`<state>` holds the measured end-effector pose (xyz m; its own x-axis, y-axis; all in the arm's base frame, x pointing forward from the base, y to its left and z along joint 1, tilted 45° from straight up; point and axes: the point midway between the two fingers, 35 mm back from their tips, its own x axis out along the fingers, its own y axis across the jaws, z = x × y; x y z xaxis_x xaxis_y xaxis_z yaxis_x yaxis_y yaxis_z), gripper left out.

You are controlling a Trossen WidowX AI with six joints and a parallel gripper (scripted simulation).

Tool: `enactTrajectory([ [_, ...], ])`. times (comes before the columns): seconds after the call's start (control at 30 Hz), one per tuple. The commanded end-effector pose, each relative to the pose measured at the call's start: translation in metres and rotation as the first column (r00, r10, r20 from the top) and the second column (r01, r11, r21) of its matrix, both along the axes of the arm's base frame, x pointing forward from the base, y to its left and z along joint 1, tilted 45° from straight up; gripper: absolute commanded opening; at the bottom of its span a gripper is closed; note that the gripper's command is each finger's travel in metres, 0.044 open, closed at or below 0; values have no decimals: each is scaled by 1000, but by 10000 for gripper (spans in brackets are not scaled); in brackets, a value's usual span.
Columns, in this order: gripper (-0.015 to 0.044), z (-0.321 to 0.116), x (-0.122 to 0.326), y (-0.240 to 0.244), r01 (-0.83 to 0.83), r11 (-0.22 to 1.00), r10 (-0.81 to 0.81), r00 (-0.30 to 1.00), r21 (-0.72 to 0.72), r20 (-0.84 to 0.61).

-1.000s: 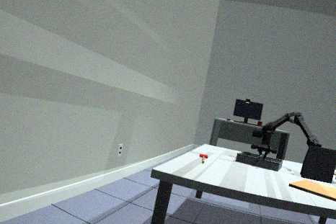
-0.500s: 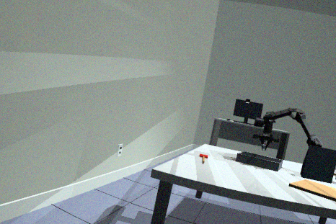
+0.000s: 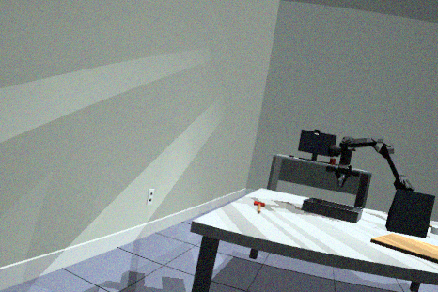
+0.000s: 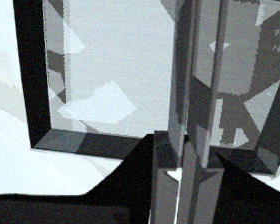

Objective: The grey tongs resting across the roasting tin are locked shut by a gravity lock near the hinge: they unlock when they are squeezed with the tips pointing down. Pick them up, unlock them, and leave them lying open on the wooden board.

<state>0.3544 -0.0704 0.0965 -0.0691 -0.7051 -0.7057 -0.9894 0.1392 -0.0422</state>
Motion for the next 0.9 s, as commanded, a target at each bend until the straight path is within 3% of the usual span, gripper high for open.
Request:
enactTrajectory([
  [0.0,-150,-8,5,12,-29,1000,29,999,12,-19],
  [0.87,-150,-135,3,166,-357,923,384,870,144,-309],
])
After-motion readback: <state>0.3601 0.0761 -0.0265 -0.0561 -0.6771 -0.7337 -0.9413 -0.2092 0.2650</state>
